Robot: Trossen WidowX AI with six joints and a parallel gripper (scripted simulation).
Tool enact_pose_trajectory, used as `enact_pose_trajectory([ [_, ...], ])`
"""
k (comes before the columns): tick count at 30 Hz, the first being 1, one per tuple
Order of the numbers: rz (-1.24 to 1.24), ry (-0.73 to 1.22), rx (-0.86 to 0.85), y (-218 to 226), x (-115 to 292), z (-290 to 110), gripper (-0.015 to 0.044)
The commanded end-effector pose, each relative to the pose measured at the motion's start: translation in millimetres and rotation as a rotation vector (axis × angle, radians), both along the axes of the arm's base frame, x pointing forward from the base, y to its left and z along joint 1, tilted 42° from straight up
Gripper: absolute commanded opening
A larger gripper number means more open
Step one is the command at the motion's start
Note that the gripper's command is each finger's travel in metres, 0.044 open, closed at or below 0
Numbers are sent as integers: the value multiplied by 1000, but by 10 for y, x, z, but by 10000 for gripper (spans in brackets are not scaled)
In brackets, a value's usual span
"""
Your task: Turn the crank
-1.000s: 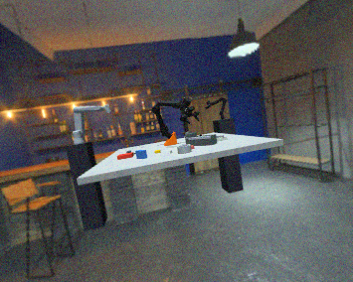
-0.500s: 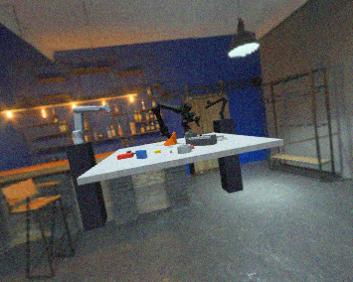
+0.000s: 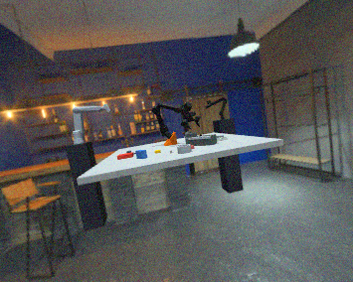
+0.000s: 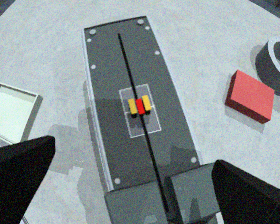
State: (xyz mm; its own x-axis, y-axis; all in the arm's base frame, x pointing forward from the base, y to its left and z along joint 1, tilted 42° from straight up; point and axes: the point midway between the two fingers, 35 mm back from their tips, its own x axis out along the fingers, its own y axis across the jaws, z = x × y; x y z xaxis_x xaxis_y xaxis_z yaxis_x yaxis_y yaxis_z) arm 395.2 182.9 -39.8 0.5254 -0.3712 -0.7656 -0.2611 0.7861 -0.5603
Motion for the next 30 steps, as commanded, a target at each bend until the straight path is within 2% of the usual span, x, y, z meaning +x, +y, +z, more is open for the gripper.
enact_pose_trajectory([
  [1,-3,-12,12,163,26,169,440],
  [8,5,-11,13,292,3,358,440],
  [30,334,99,1,-141,-777,764,440],
])
